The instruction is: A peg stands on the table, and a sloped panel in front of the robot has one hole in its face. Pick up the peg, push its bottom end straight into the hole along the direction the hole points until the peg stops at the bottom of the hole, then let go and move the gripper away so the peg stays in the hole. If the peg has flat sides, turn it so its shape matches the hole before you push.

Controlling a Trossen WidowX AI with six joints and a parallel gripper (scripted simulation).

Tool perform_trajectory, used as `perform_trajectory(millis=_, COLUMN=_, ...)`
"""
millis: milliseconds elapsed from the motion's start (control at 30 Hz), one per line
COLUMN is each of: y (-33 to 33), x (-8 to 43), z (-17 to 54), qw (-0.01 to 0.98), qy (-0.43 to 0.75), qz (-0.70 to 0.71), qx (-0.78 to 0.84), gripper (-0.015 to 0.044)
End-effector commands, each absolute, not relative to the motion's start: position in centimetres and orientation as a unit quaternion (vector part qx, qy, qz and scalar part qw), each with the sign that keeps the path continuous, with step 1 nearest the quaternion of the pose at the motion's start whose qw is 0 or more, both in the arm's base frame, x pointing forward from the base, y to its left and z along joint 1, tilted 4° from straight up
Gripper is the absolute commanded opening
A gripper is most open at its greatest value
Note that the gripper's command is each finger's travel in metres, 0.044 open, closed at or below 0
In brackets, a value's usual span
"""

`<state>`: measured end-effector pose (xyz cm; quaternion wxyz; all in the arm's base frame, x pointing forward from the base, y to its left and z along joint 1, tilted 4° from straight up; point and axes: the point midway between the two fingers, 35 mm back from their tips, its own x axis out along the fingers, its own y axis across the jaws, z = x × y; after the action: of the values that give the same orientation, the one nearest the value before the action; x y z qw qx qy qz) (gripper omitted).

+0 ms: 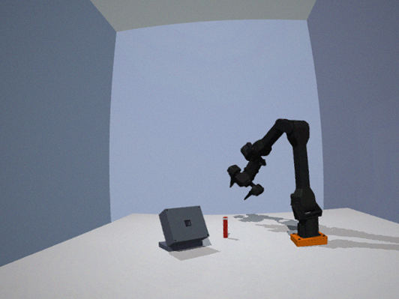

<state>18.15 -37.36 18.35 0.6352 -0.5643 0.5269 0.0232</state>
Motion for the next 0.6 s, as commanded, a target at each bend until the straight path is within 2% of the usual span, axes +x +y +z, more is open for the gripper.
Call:
perform_trajectory(millis=0, y=-36.2, x=19.6, z=18.1, qw=0.656, qy=0.526, qz=0.028, qx=-0.540, gripper=0.0440)
perform_trajectory(millis=567, y=-29.9, x=24.4, z=16.2, qw=0.723, qy=0.535, qz=0.070, qx=-0.432, gripper=0.0440)
